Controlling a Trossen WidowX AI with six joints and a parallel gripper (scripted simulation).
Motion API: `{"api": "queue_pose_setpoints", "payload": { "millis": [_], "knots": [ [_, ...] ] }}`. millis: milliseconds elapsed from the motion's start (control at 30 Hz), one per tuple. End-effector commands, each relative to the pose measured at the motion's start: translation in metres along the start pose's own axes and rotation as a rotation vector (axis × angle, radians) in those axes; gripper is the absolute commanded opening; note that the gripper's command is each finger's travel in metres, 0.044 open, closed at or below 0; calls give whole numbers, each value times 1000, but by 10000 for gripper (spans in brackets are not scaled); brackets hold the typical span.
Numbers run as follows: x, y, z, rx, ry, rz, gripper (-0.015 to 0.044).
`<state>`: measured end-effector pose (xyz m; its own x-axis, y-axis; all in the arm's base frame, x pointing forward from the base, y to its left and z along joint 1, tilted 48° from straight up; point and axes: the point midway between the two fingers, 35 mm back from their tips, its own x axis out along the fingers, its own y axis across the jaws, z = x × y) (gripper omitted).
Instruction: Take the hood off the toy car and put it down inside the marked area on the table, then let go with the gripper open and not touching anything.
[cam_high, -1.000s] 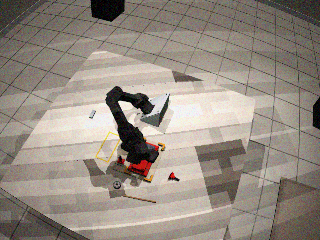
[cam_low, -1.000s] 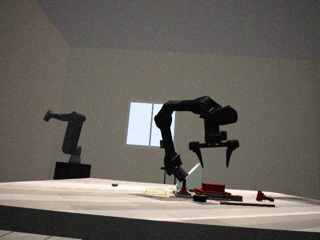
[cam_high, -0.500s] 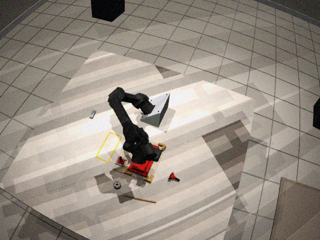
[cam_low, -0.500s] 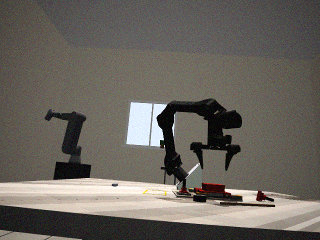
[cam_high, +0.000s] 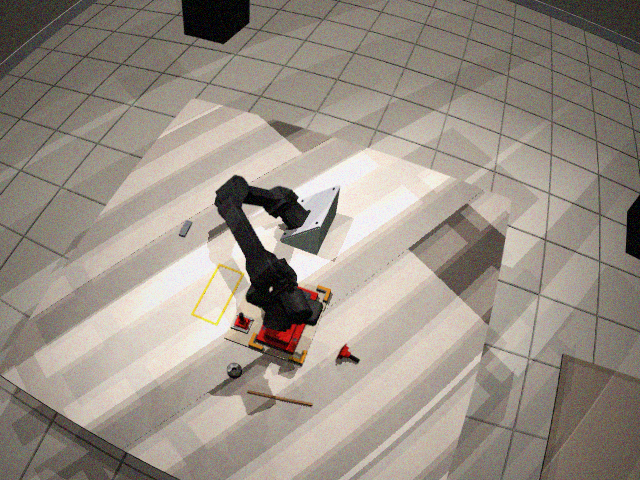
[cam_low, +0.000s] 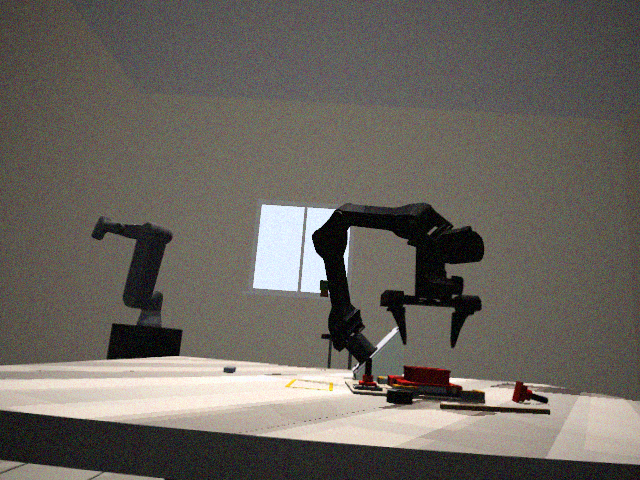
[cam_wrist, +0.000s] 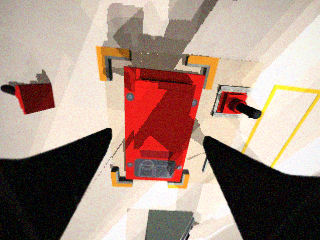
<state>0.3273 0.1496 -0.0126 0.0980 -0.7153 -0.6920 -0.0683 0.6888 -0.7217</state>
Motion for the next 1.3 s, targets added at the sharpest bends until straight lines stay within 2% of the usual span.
{"api": "queue_pose_setpoints", "payload": {
  "millis": [0, 1267],
  "knots": [
    [5, -1, -1, -7, 1, -7, 440],
    [36, -4, -2, -6, 1, -9, 440]
  ]
}}
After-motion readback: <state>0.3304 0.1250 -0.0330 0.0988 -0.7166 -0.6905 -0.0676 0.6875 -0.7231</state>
